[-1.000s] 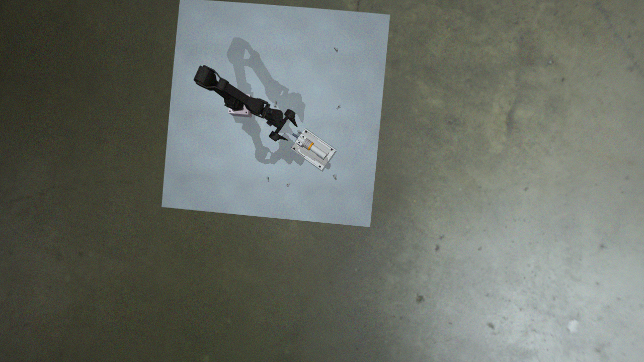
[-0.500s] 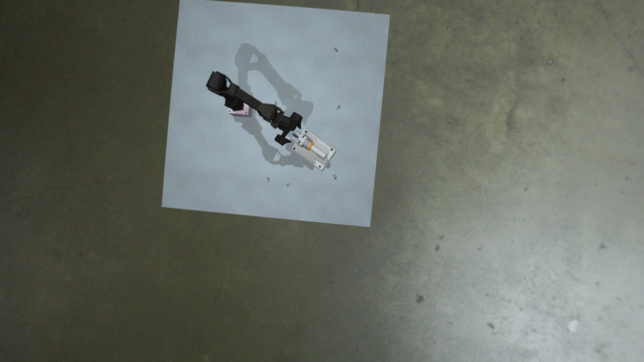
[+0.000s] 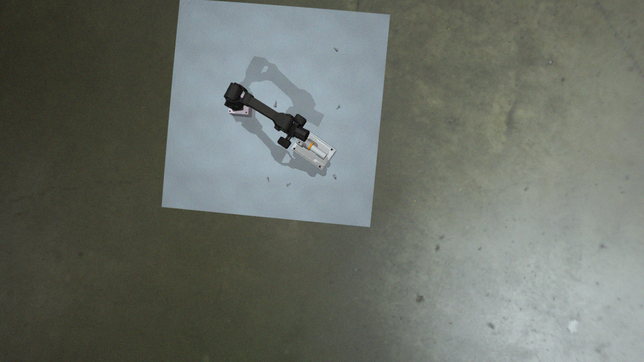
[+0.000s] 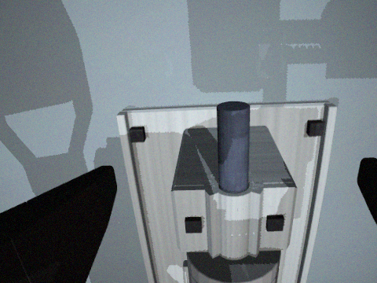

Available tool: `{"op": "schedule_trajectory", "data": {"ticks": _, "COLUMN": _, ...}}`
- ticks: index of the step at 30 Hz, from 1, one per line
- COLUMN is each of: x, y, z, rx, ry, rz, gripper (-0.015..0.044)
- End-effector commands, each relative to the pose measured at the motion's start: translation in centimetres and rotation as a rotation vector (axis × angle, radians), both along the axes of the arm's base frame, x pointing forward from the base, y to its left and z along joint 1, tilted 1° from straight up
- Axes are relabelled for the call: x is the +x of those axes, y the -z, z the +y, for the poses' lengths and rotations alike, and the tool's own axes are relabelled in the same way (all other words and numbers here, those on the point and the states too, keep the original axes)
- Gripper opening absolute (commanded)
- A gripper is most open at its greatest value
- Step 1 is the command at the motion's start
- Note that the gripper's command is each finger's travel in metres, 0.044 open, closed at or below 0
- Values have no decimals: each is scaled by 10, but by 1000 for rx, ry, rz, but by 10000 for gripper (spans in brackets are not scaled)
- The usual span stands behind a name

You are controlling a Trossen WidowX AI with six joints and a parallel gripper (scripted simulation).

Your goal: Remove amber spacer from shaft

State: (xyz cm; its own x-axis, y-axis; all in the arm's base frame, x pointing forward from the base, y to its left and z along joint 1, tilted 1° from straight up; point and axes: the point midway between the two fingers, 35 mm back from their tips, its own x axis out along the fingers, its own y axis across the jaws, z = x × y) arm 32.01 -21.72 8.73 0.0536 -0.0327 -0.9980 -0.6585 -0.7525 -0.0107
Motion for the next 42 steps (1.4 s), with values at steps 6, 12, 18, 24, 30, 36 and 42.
{"op": "schedule_trajectory", "data": {"ticks": 6, "x": -1, "y": 3, "z": 2, "rx": 24, "ry": -6, "rz": 20, "gripper": 440}}
{"op": "schedule_trajectory", "data": {"ticks": 12, "x": -1, "y": 3, "z": 2, "rx": 24, "ry": -6, "rz": 20, "gripper": 440}}
{"op": "schedule_trajectory", "data": {"ticks": 18, "x": -1, "y": 3, "z": 2, "rx": 24, "ry": -6, "rz": 20, "gripper": 440}}
{"op": "schedule_trajectory", "data": {"ticks": 24, "x": -1, "y": 3, "z": 2, "rx": 24, "ry": -6, "rz": 20, "gripper": 440}}
{"op": "schedule_trajectory", "data": {"ticks": 30, "x": -1, "y": 3, "z": 2, "rx": 24, "ry": -6, "rz": 20, "gripper": 440}}
{"op": "schedule_trajectory", "data": {"ticks": 36, "x": -1, "y": 5, "z": 1, "rx": 24, "ry": -6, "rz": 20, "gripper": 440}}
{"op": "schedule_trajectory", "data": {"ticks": 42, "x": 0, "y": 15, "z": 1, "rx": 24, "ry": -6, "rz": 20, "gripper": 440}}
